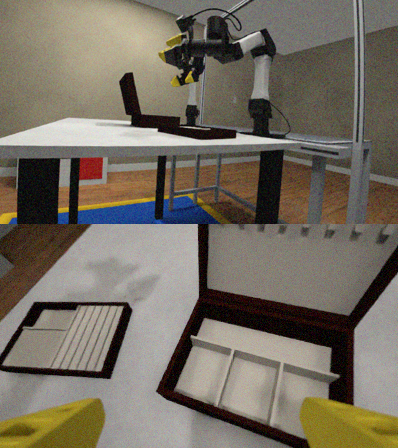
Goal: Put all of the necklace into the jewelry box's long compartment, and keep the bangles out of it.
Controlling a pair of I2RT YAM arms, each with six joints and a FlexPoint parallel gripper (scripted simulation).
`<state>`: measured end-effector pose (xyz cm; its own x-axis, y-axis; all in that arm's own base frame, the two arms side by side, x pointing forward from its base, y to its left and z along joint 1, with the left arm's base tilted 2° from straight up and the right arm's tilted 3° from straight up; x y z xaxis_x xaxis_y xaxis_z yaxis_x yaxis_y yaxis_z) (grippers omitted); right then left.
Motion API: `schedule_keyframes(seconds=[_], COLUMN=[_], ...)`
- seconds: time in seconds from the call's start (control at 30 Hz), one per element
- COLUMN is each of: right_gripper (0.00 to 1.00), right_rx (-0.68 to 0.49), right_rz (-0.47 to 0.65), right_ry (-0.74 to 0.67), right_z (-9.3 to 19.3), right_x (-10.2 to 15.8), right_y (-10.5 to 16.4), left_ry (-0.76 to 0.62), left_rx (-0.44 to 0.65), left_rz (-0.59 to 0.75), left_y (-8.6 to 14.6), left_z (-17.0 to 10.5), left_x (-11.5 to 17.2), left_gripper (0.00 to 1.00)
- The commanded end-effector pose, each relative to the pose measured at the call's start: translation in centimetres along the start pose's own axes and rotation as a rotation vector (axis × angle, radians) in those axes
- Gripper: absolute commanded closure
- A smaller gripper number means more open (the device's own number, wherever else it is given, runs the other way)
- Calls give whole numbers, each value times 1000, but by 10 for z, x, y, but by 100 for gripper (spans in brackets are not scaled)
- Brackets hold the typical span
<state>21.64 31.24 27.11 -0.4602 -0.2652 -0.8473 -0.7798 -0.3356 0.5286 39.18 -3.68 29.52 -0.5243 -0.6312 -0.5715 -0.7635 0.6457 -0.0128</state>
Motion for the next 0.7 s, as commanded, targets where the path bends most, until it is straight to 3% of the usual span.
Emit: schedule_keyframes(seconds=[0.0, 0.67], right_gripper=[0, 0], right_rx=[-6, -14], right_rz=[-14, 11], right_ry=[-7, 15], right_z=[1, -3], right_x=[-4, 2], right_y=[3, 4], left_ry=[-19, -55], left_rx=[11, 30], left_rz=[-12, 8], left_y=[1, 0], left_z=[-6, -8], left_x=[-5, 1], left_gripper=[0, 0])
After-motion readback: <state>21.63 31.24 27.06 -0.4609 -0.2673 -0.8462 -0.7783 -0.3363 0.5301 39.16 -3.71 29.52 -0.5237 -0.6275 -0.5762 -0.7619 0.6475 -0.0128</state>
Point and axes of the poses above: on each arm, the point where the finger pads meet when closed, its own y axis back along the fingers, its own z axis across the jaws, x = y × z, the point moved 4 cm from there along y, back along the fingers, and after that the axes turned 11 degrees about y, right-handed, at the moved point
